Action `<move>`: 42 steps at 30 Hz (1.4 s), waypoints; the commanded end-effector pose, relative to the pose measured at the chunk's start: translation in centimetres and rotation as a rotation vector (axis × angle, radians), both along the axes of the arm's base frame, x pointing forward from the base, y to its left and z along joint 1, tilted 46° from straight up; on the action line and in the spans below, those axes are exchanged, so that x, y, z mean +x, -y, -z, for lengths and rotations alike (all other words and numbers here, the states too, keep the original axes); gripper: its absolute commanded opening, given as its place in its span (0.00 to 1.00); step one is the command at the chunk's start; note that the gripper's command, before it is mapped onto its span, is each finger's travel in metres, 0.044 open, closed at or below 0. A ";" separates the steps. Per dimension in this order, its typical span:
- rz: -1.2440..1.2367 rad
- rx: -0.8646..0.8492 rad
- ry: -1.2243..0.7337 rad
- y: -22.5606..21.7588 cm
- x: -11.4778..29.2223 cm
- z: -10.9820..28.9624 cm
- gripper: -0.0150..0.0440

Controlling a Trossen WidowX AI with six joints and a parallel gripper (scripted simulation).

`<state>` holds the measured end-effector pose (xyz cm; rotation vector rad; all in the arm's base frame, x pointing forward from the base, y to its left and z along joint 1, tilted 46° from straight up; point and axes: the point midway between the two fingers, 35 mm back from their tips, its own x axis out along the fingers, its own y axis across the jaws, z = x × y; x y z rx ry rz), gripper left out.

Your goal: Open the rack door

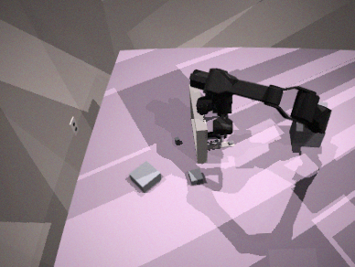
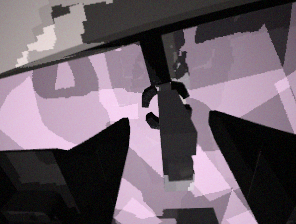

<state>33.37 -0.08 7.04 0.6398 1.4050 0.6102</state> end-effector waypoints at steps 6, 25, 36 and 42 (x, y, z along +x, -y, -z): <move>0.322 0.030 -0.338 0.0 0.0 0.0 0.74; 0.972 0.099 -1.016 0.0 0.0 0.0 0.74; 1.091 0.111 -1.140 0.0 0.0 0.0 0.74; 1.091 0.111 -1.140 0.0 0.0 0.0 0.68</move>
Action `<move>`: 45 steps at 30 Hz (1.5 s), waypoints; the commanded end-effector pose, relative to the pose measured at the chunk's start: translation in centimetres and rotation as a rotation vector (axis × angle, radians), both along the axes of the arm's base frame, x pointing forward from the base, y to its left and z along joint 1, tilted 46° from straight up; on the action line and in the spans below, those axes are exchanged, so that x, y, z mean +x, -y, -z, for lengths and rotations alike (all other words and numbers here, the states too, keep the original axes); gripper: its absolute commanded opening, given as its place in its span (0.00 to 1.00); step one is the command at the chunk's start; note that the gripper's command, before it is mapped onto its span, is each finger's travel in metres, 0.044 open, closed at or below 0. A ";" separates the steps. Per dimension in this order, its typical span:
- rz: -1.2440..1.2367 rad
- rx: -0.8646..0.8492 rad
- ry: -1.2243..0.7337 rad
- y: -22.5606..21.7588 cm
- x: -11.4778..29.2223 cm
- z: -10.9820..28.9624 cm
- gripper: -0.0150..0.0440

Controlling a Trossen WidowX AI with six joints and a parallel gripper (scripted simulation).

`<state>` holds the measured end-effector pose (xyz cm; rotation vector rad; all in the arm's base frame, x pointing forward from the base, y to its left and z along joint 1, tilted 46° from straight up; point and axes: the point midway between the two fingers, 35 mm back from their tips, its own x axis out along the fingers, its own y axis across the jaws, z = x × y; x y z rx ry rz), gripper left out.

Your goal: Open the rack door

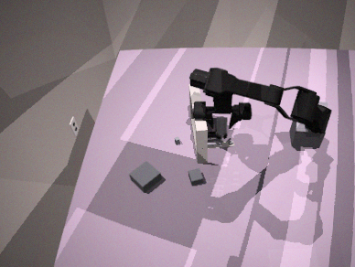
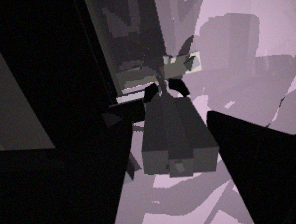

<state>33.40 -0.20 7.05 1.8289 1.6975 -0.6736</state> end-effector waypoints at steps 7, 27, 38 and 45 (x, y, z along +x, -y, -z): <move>0.001 -0.003 -0.009 -0.1 -0.1 0.0 0.60; 0.001 -0.003 -0.009 -0.1 -0.1 0.0 0.37; 0.001 -0.003 -0.009 -0.1 -0.1 0.0 0.28; -0.073 -0.012 0.068 0.1 -0.5 0.3 0.28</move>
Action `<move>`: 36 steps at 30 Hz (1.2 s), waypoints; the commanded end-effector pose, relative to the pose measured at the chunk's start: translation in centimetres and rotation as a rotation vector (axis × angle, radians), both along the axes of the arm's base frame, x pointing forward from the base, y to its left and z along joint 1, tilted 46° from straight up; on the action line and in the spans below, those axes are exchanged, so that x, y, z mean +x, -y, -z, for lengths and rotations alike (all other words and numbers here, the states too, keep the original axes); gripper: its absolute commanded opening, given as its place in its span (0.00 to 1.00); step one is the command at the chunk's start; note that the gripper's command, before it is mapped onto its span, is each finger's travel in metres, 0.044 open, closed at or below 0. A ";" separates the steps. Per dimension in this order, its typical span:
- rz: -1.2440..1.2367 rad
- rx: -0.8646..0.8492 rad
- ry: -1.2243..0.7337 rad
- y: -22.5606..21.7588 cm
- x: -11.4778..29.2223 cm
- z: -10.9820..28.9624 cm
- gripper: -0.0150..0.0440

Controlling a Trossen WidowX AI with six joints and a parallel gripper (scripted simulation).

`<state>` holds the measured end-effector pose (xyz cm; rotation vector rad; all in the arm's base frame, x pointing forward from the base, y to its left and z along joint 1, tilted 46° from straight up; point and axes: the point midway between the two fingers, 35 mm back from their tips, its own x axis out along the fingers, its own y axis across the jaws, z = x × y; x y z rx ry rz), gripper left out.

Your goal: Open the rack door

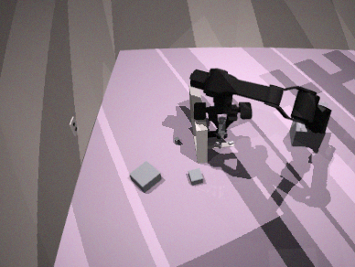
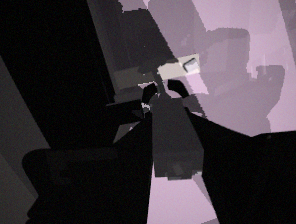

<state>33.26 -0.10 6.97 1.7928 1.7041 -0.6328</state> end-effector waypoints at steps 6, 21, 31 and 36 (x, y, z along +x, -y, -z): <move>-0.117 -0.015 0.121 0.4 -0.8 0.4 0.28; -0.301 -0.035 0.313 1.2 -2.3 1.4 0.28; -0.410 -0.047 0.425 2.1 -3.7 2.5 0.28; -0.462 -0.052 0.479 2.5 -4.3 3.0 0.28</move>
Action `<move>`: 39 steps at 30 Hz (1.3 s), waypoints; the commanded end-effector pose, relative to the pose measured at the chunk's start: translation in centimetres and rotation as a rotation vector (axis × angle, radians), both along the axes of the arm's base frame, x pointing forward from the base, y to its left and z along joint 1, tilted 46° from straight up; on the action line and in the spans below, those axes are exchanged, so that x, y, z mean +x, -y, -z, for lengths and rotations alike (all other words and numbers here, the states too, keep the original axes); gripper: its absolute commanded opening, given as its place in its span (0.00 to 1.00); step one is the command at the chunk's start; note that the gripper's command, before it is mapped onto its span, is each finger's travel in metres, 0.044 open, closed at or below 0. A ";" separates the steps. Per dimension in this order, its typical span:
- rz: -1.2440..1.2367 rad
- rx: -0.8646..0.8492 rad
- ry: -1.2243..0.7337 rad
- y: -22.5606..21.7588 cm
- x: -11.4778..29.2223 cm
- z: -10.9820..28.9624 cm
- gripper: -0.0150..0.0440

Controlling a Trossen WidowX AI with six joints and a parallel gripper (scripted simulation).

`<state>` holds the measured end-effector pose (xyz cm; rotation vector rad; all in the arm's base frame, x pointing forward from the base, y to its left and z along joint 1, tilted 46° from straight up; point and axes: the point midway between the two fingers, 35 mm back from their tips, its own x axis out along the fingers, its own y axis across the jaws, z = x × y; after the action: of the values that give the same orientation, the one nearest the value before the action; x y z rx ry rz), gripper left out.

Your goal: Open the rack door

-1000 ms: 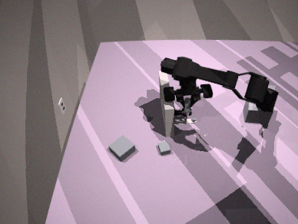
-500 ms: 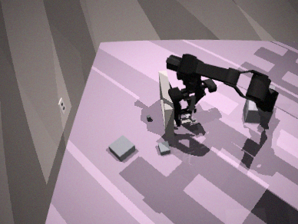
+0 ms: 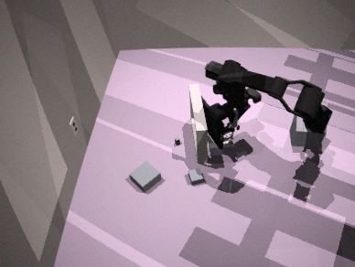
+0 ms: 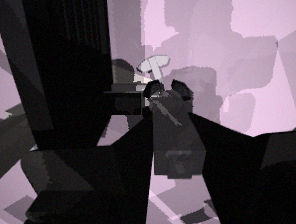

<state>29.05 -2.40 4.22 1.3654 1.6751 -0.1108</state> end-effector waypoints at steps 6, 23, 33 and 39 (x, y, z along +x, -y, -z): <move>-0.113 -0.013 0.129 0.9 -0.9 1.1 0.28; -0.281 -0.030 0.302 3.1 -2.6 3.5 0.28; -0.382 -0.041 0.406 4.6 -3.3 5.1 0.28; -0.442 -0.047 0.468 5.5 -3.5 6.1 0.28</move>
<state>25.58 -7.34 -1.23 0.9227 1.5359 0.3436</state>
